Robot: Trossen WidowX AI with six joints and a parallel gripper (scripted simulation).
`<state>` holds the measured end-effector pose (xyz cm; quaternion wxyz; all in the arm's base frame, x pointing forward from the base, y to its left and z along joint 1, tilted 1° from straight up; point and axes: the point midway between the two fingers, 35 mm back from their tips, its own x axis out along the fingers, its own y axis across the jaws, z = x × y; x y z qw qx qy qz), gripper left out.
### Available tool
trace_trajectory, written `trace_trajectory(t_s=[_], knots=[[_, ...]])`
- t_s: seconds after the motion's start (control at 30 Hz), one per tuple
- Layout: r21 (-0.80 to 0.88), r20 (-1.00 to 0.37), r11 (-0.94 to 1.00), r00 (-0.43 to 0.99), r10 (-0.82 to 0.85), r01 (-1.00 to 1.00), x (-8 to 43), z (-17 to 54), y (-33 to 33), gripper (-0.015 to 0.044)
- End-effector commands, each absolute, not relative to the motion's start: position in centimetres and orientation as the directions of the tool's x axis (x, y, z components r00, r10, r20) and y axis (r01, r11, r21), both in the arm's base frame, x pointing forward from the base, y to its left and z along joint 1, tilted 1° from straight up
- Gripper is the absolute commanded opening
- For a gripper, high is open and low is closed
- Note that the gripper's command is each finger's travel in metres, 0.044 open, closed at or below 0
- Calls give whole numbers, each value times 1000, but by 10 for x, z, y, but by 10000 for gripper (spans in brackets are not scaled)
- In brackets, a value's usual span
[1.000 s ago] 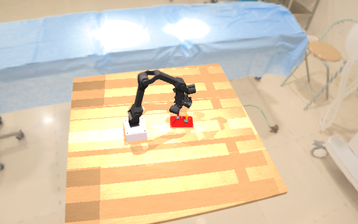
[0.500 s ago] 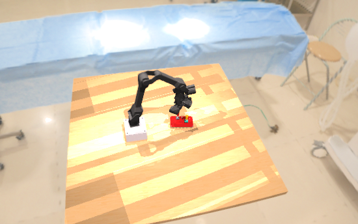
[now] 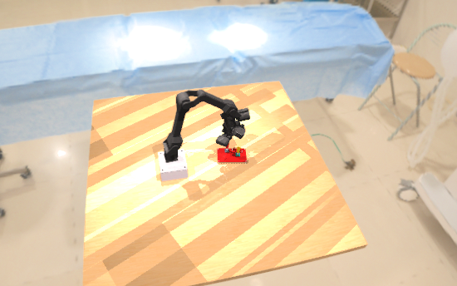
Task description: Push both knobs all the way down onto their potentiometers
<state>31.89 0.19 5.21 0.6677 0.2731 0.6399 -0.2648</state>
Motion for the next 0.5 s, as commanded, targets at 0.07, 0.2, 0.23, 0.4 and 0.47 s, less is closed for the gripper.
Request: trace_trajectory(t_s=[0.07, 0.2, 0.23, 0.4, 0.47], knots=[[26, -999, 715, 40, -2, 699, 318, 52, 2, 0], [26, -999, 715, 40, -2, 699, 319, 51, 2, 0], [26, -999, 715, 40, -2, 699, 319, 50, 2, 0], [26, -999, 715, 40, -2, 699, 319, 46, 2, 0], [26, -999, 715, 40, -2, 699, 319, 46, 2, 0]])
